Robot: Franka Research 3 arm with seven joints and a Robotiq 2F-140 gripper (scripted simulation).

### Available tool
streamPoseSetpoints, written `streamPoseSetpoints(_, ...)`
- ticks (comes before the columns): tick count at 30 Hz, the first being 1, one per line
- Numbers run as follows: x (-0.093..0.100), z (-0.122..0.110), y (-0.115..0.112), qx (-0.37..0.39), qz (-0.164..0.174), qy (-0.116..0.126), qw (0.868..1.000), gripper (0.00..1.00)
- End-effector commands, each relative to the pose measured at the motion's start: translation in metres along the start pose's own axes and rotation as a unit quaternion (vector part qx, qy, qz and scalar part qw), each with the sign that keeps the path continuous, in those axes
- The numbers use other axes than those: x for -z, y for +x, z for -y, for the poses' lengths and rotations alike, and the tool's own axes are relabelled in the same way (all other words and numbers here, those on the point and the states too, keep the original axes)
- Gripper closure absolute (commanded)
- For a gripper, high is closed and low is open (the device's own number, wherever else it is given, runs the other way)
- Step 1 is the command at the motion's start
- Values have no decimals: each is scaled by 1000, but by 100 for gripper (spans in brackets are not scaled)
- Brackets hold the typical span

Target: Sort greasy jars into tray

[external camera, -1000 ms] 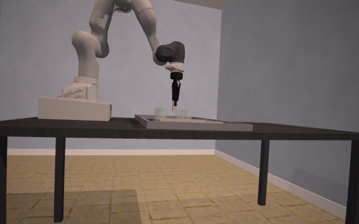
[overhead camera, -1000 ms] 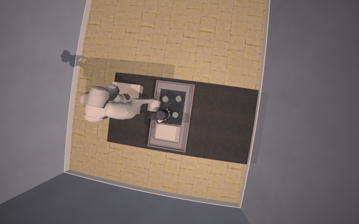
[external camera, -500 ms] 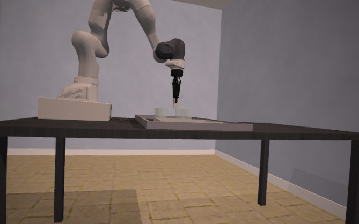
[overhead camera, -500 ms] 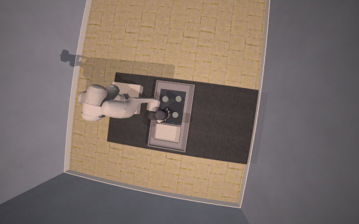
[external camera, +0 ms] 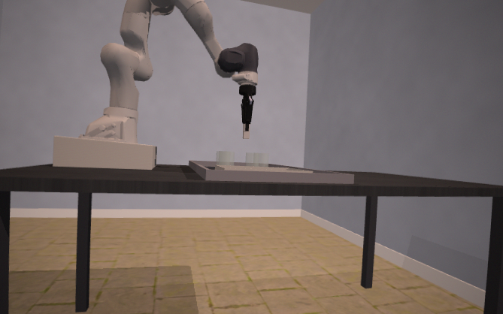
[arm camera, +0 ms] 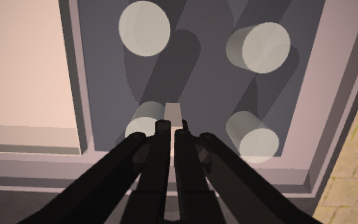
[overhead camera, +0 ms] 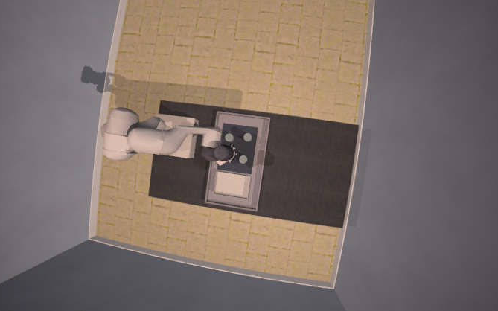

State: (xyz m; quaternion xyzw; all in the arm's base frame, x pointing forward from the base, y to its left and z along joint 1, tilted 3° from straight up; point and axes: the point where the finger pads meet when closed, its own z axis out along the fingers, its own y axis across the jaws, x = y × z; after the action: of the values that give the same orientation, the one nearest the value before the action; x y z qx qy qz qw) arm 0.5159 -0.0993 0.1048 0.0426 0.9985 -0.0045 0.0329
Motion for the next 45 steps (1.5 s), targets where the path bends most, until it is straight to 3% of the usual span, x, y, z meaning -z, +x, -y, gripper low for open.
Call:
streamPoseSetpoints(1, -1, -17, 3, -11, -9, -2, 1000, 100)
streamPoseSetpoints(15, -1, -129, -12, -11, -9, -2, 1000, 100)
streamPoseSetpoints(17, -1, -129, -12, -11, -9, -2, 1000, 100)
streamPoseSetpoints(19, 0, -145, -15, -11, -9, -2, 1000, 100)
streamPoseSetpoints(32, -63, -146, -14, -11, -9, -2, 1000, 100)
streamPoseSetpoints(37, -77, -146, -13, -11, -9, -2, 1000, 100)
streamPoseSetpoints(45, -77, -146, -13, -11, -9, -2, 1000, 100)
